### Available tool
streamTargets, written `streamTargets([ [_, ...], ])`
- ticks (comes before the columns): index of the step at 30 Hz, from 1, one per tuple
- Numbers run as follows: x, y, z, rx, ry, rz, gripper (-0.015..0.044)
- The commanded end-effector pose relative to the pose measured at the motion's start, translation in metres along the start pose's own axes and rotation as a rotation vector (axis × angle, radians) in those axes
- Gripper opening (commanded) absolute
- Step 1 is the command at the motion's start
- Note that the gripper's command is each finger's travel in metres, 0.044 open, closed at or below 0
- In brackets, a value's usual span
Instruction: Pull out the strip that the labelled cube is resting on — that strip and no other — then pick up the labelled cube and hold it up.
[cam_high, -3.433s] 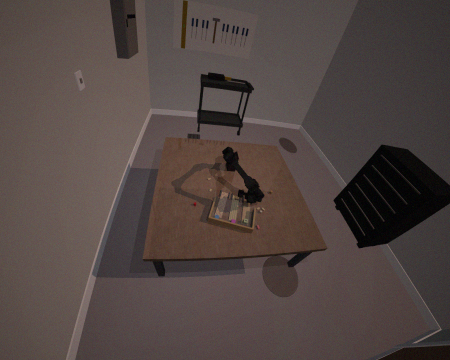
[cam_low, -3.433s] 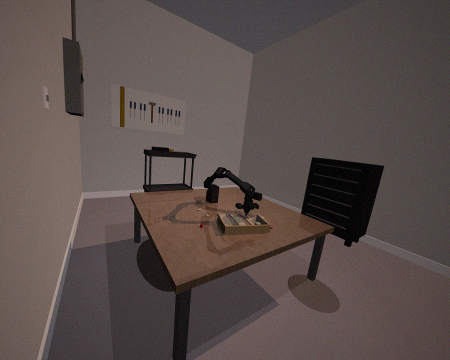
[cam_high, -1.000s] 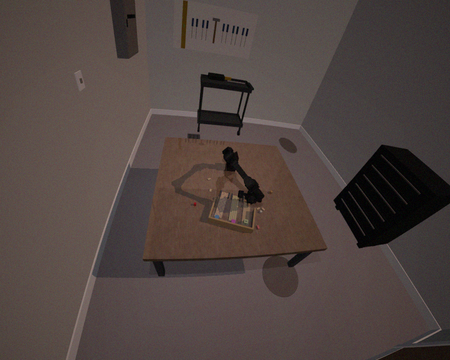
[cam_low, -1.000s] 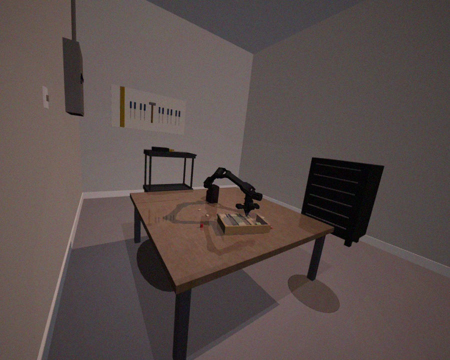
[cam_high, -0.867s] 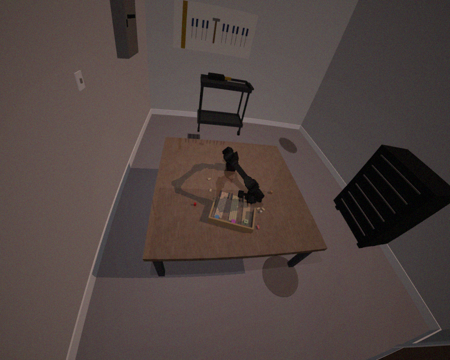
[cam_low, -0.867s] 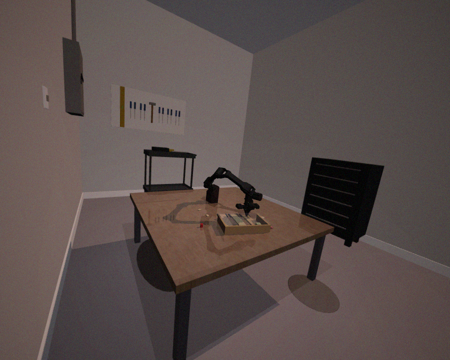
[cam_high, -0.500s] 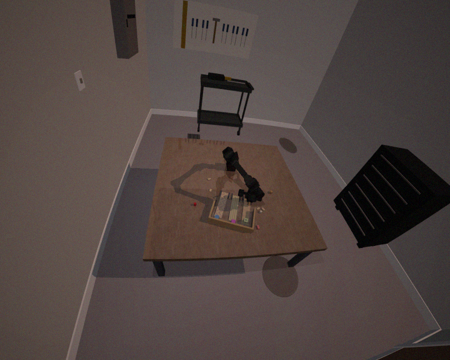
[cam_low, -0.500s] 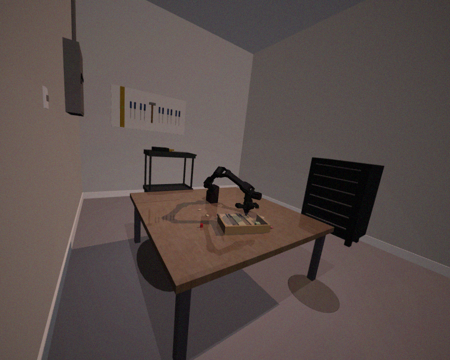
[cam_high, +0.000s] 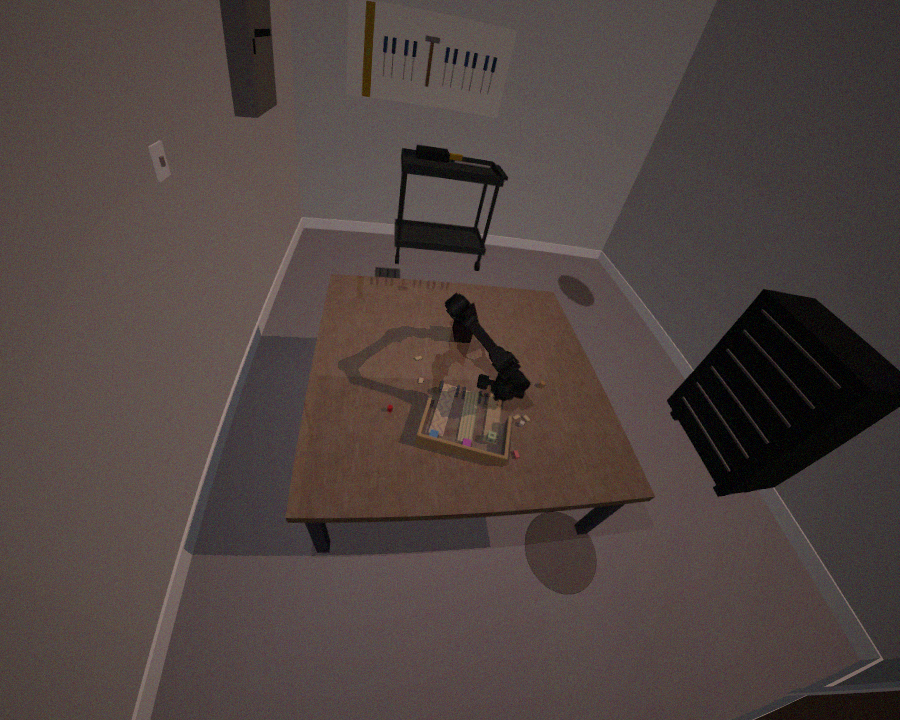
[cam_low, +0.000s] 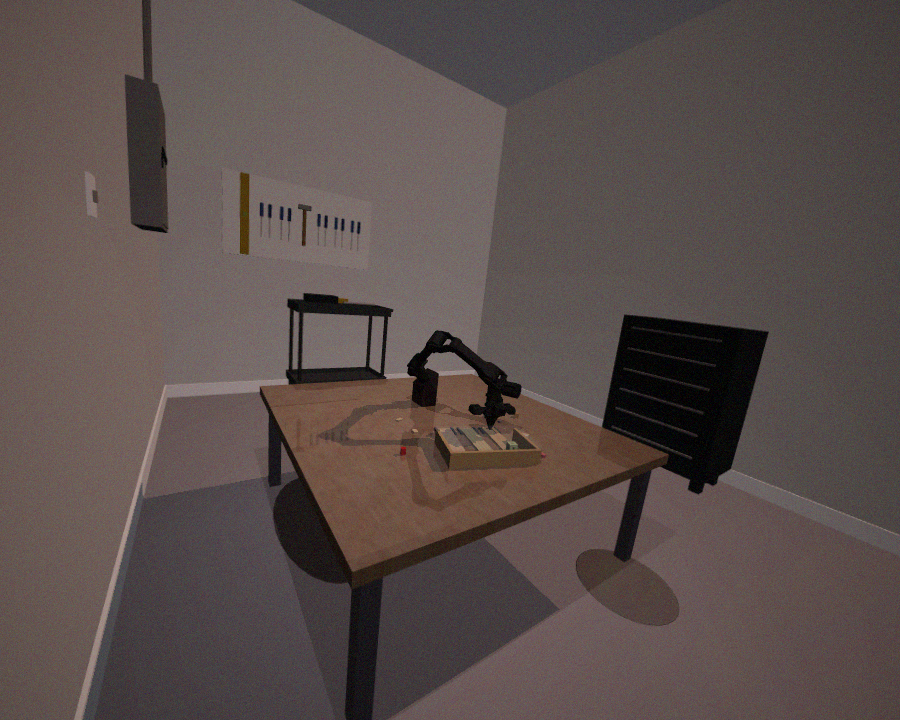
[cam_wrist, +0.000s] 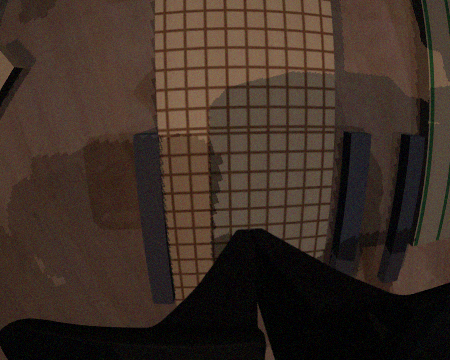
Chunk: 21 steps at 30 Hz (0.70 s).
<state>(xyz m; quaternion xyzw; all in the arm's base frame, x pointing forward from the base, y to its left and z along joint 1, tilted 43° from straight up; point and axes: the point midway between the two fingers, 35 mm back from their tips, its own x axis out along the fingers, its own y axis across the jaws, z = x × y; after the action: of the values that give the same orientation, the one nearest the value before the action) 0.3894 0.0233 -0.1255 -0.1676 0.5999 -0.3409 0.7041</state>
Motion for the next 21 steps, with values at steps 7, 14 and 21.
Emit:
streamTargets([
  [7,0.005,0.001,-0.024,-0.01,0.026,0.002,0.0],
  [14,0.004,0.001,-0.034,-0.01,0.026,0.002,0.0],
  [21,0.004,0.001,-0.045,-0.011,0.026,0.002,0.0],
])
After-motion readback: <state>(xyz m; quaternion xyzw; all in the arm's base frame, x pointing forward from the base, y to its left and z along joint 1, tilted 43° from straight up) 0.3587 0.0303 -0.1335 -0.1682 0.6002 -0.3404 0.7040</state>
